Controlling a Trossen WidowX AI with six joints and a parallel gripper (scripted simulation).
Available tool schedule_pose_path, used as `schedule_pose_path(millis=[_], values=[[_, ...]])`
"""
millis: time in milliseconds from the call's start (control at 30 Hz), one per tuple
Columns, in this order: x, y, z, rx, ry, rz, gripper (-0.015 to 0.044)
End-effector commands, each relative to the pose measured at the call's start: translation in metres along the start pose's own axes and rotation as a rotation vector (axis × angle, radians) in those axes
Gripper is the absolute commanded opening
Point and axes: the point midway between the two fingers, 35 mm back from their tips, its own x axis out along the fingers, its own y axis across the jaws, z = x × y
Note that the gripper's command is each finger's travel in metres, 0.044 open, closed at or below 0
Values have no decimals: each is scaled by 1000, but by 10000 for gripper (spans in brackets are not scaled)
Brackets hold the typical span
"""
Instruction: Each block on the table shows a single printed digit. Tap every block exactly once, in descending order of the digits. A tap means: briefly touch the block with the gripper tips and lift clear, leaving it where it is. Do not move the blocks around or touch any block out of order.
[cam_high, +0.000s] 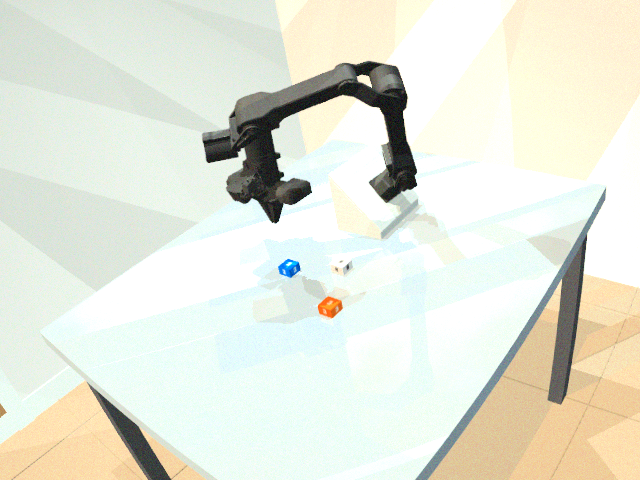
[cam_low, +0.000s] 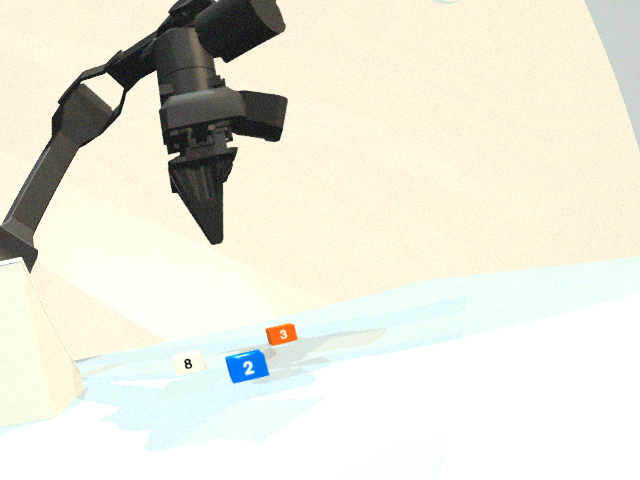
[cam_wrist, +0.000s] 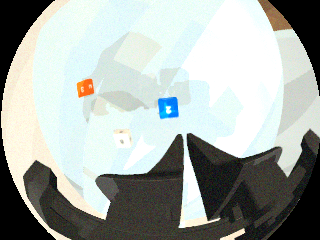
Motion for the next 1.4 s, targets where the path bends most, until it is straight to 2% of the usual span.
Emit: schedule_pose_path(millis=[0,100,900,1067,1167,1333,1367], values=[[50,0,-3,3,14,13,20],[73,2,-6,2,14,15,20],[103,2,-6,2,14,17,20],[103,3,-6,2,14,17,20],[77,2,-5,2,14,15,20],[73,2,-6,2,14,15,20],[72,4,-5,3,14,15,46]])
